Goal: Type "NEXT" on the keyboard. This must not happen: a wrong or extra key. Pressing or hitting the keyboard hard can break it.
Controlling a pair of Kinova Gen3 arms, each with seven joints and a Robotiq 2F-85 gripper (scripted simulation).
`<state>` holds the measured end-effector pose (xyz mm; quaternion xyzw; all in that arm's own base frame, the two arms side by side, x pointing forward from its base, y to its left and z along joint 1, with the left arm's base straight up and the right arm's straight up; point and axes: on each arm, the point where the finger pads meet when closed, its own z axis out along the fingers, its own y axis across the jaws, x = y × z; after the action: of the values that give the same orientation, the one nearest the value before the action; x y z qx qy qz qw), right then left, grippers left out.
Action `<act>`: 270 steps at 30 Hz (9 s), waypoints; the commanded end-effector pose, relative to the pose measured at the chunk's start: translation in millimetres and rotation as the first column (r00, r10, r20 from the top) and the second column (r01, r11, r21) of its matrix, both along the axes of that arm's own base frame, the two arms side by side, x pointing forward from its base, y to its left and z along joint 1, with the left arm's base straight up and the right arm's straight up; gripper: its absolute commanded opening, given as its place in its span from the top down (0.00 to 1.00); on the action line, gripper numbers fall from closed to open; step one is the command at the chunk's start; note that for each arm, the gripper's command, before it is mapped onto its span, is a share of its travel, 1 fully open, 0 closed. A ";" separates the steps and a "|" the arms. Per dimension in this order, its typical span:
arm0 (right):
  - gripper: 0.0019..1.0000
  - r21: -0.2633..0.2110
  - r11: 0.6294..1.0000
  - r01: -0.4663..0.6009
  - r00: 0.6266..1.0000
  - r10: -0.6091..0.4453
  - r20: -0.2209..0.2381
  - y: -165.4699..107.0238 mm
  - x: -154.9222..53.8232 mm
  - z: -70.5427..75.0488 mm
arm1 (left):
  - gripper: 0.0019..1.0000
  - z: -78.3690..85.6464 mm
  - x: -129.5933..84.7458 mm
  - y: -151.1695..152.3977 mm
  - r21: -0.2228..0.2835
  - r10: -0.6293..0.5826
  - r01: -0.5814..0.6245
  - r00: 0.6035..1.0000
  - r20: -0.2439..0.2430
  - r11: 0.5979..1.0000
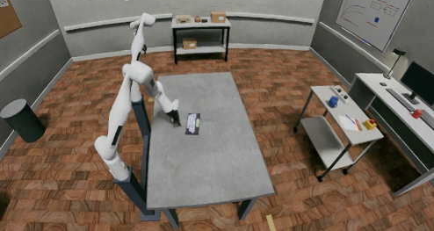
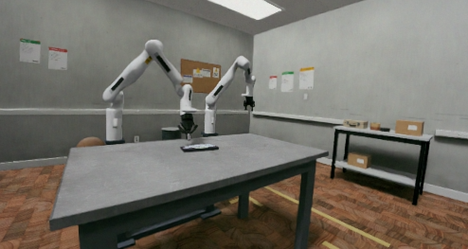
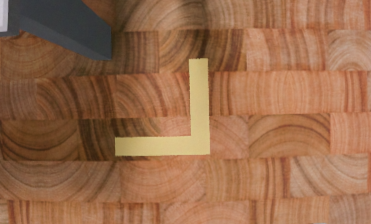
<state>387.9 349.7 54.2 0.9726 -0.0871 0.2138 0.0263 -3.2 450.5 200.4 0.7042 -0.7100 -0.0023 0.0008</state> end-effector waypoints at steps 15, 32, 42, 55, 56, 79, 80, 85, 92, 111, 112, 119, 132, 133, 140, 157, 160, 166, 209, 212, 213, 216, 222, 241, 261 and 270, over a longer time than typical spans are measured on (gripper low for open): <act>0.90 0.012 1.000 0.006 1.000 -0.006 0.010 -1.7 4.0 3.8 | 0.00 -0.4 -0.2 -0.4 -0.002 0.016 -0.016 1.000 0.004 1.000; 0.90 0.012 1.000 0.006 1.000 -0.006 0.010 -1.7 4.0 3.8 | 0.00 -0.4 -0.2 -0.4 -0.002 0.016 -0.016 1.000 0.004 1.000; 0.90 0.012 1.000 0.006 1.000 -0.006 0.010 -1.7 4.0 3.8 | 0.00 -0.4 -0.2 -0.4 -0.002 0.016 -0.016 1.000 0.004 1.000; 0.90 0.015 1.000 0.007 1.000 -0.007 0.011 0.3 5.7 4.9 | 0.00 -0.4 -0.2 -0.4 -0.002 0.016 -0.016 1.000 0.004 1.000; 0.90 0.015 1.000 0.007 1.000 -0.008 0.011 0.8 6.2 5.2 | 0.00 -0.4 -0.2 -0.4 -0.002 0.016 -0.016 1.000 0.004 1.000; 0.90 0.008 1.000 -0.006 1.000 0.006 0.010 42.0 46.8 30.5 | 0.00 -0.4 -0.2 -0.4 -0.002 0.016 -0.016 1.000 0.004 1.000; 0.90 0.008 1.000 -0.006 1.000 0.006 0.010 45.5 50.1 32.6 | 0.00 -0.4 -0.2 -0.4 -0.002 0.016 -0.016 1.000 0.004 1.000; 0.90 0.008 1.000 -0.005 1.000 0.005 0.009 62.4 66.8 42.9 | 0.00 -0.4 -0.2 -0.4 -0.002 0.016 -0.016 1.000 0.004 1.000; 0.90 0.008 1.000 -0.005 1.000 0.004 0.009 77.4 81.6 52.1 | 0.00 -0.4 -0.2 -0.4 -0.002 0.016 -0.016 1.000 0.004 1.000; 0.90 0.014 1.000 0.011 1.000 -0.011 0.010 100.9 104.7 66.4 | 0.00 -0.4 -0.2 -0.4 -0.002 0.016 -0.016 1.000 0.004 1.000; 0.90 0.014 1.000 0.011 1.000 -0.011 0.010 101.0 104.9 66.5 | 0.00 -0.4 -0.2 -0.4 -0.002 0.016 -0.016 1.000 0.004 1.000; 0.90 0.014 1.000 0.011 1.000 -0.011 0.010 101.1 104.9 65.7 | 0.00 -0.4 -0.2 -0.4 -0.002 0.016 -0.016 1.000 0.004 1.000; 0.90 0.009 1.000 0.007 1.000 -0.008 0.007 99.7 103.0 40.8 | 0.00 -0.4 -0.2 -0.4 -0.002 0.016 -0.016 1.000 0.004 1.000; 0.90 0.009 1.000 0.007 1.000 -0.008 0.007 99.7 103.0 37.3 | 0.00 -0.4 -0.2 -0.4 -0.002 0.016 -0.016 1.000 0.004 1.000; 0.90 0.009 1.000 0.007 1.000 -0.007 0.007 99.7 102.9 11.9 | 0.00 -0.4 -0.2 -0.4 -0.002 0.016 -0.016 1.000 0.004 1.000; 0.90 0.010 1.000 0.010 1.000 -0.010 0.005 99.8 103.7 -2.7 | 0.00 -0.4 -0.2 -0.4 -0.002 0.016 -0.016 1.000 0.004 1.000; 0.90 0.011 1.000 0.009 1.000 -0.009 0.005 100.0 103.8 -2.8 | 0.00 -0.4 -0.2 -0.4 -0.002 0.016 -0.016 1.000 0.004 1.000; 0.90 0.016 1.000 0.003 1.000 -0.003 0.009 101.1 103.9 -8.6 | 0.00 -0.4 -0.2 -0.4 -0.002 0.016 -0.016 1.000 0.004 1.000; 0.90 0.018 1.000 0.003 1.000 -0.003 0.009 103.8 103.3 -16.8 | 0.00 -0.4 -0.2 -0.4 -0.002 0.016 -0.016 1.000 0.004 1.000; 0.90 0.018 1.000 0.003 1.000 -0.003 0.009 103.7 103.3 -16.6 | 0.00 -0.4 -0.2 -0.4 -0.002 0.016 -0.016 1.000 0.004 1.000; 0.90 0.019 1.000 0.003 1.000 -0.003 0.009 103.8 103.3 -17.0 | 0.00 -0.4 -0.2 -0.4 -0.002 0.016 -0.016 1.000 0.004 1.000; 0.90 0.018 1.000 0.003 1.000 -0.003 0.008 103.7 103.2 -17.4 | 0.00 -0.4 -0.2 -0.4 -0.002 0.016 -0.016 1.000 0.004 1.000; 0.90 0.018 1.000 0.003 1.000 -0.003 0.008 103.8 103.0 -18.5 | 0.00 -0.4 -0.2 -0.4 -0.002 0.016 -0.016 1.000 0.004 1.000; 0.90 0.018 1.000 0.003 1.000 -0.003 0.007 103.5 102.6 -20.7 | 0.00 -0.4 -0.2 -0.4 -0.002 0.016 -0.016 1.000 0.004 1.000; 0.90 0.012 1.000 0.007 1.000 -0.007 0.008 99.0 102.6 -4.1 | 0.00 -0.4 -0.2 -0.4 -0.002 0.016 -0.016 1.000 0.004 1.000; 0.90 0.024 1.000 0.001 1.000 -0.002 0.010 85.8 96.6 -4.2 | 0.00 -0.4 -0.2 -0.4 -0.002 0.016 -0.016 1.000 0.004 1.000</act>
<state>482.7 442.6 44.3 0.9731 -0.0871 0.2126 0.0192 -3.2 450.5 200.4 0.7042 -0.7100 -0.0023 0.0008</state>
